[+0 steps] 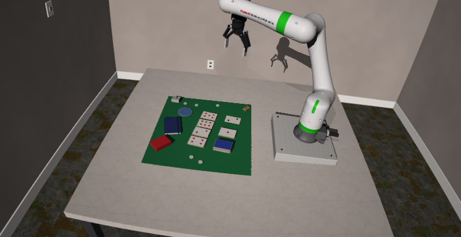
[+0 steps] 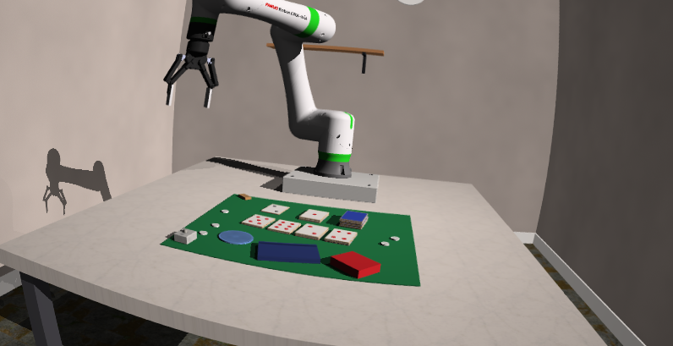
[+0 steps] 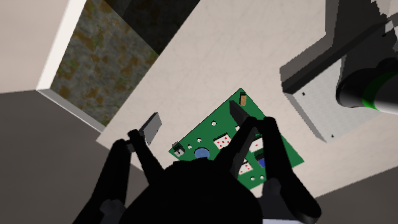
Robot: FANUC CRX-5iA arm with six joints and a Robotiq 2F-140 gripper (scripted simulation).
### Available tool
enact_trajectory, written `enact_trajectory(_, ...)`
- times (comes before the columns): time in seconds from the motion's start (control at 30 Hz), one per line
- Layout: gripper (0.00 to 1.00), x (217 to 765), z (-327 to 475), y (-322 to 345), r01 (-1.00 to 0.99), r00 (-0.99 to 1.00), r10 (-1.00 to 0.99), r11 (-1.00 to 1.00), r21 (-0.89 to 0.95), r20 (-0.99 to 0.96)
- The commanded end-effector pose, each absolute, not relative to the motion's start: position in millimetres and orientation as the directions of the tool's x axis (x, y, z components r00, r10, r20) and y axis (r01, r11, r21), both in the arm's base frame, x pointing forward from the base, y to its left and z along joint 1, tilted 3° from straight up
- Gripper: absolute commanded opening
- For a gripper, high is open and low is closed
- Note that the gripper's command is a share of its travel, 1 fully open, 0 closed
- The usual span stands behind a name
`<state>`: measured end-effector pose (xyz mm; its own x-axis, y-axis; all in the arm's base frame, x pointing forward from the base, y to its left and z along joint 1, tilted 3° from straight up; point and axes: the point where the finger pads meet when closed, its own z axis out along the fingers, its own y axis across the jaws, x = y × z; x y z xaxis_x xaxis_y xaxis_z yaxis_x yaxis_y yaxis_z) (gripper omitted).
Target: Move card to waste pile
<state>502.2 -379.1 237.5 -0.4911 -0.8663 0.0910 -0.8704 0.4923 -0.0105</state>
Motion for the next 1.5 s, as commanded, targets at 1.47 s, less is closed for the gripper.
enact_trajectory(1.47, 1.0, 554.4, 136.3, -52.2, -0.784, 0.621, -0.784, -0.62, 0.03, 0.007)
